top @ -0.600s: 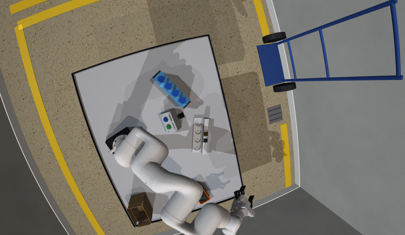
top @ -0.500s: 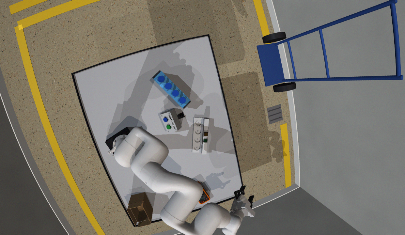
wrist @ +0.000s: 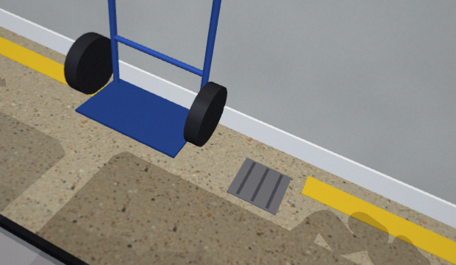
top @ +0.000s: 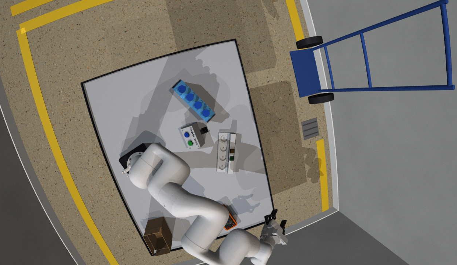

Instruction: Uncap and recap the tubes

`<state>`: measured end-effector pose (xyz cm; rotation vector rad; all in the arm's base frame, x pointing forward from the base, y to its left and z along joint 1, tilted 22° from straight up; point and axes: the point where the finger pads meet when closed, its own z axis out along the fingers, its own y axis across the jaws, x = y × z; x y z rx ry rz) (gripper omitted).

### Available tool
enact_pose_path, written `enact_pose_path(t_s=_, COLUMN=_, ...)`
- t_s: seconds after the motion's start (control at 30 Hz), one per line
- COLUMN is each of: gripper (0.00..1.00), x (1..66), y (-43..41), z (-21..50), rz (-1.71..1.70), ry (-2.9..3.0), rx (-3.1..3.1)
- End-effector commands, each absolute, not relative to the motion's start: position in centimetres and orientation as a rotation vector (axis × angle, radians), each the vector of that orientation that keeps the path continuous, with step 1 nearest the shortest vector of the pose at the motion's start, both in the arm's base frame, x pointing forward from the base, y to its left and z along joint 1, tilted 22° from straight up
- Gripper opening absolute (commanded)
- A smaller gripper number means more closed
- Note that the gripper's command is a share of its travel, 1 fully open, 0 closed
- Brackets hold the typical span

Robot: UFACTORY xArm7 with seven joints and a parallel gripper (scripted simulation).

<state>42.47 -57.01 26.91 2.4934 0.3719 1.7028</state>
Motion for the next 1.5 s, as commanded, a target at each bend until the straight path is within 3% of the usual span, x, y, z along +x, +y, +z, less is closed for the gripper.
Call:
enact_pose_path(t_s=0.0, gripper=0.46, x=42.4, y=-57.1, z=27.2, rz=1.701, ry=0.373, rx=2.489)
enact_pose_path(t_s=1.07, gripper=0.46, x=42.4, y=-57.1, z=27.2, rz=1.701, ry=0.373, rx=2.489)
enact_pose_path(t_s=1.47, gripper=0.46, x=44.5, y=-52.3, z=27.2, rz=1.549, ry=0.561, rx=2.605)
